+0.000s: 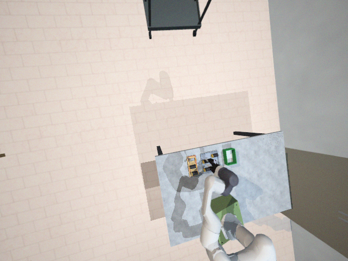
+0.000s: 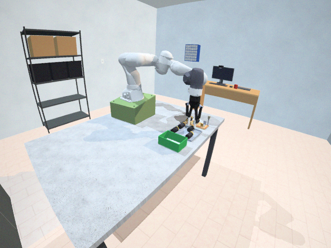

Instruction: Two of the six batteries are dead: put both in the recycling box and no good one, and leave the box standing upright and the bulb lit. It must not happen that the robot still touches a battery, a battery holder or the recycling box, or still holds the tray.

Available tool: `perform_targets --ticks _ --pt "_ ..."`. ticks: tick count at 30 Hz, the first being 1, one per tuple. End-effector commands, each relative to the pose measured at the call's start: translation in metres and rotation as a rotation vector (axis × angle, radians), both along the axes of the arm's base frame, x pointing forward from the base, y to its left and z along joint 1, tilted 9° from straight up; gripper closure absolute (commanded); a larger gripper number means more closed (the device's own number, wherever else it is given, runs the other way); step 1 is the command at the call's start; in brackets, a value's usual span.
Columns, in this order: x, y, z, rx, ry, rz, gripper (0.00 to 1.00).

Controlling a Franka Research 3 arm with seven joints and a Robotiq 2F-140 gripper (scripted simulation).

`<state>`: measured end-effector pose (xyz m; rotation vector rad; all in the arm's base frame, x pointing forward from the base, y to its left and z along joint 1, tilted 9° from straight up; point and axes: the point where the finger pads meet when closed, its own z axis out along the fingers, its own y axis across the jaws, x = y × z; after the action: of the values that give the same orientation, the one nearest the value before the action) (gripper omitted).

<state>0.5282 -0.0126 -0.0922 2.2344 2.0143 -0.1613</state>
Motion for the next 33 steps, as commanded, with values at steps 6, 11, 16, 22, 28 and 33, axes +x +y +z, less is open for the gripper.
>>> perform_targets --ticks 6,11,16,22,28,33 --pt "-0.002 0.007 0.032 0.003 0.007 -0.004 0.71" --pt "-0.002 0.007 0.035 0.003 0.007 -0.004 0.71" --pt "-0.002 0.007 0.035 0.003 0.007 -0.004 0.71" --pt "-0.002 0.014 0.075 0.003 0.007 -0.004 0.71" --pt "-0.002 0.016 0.085 0.003 0.007 -0.004 0.71" --pt "-0.010 0.009 0.086 0.003 0.007 -0.004 0.71"
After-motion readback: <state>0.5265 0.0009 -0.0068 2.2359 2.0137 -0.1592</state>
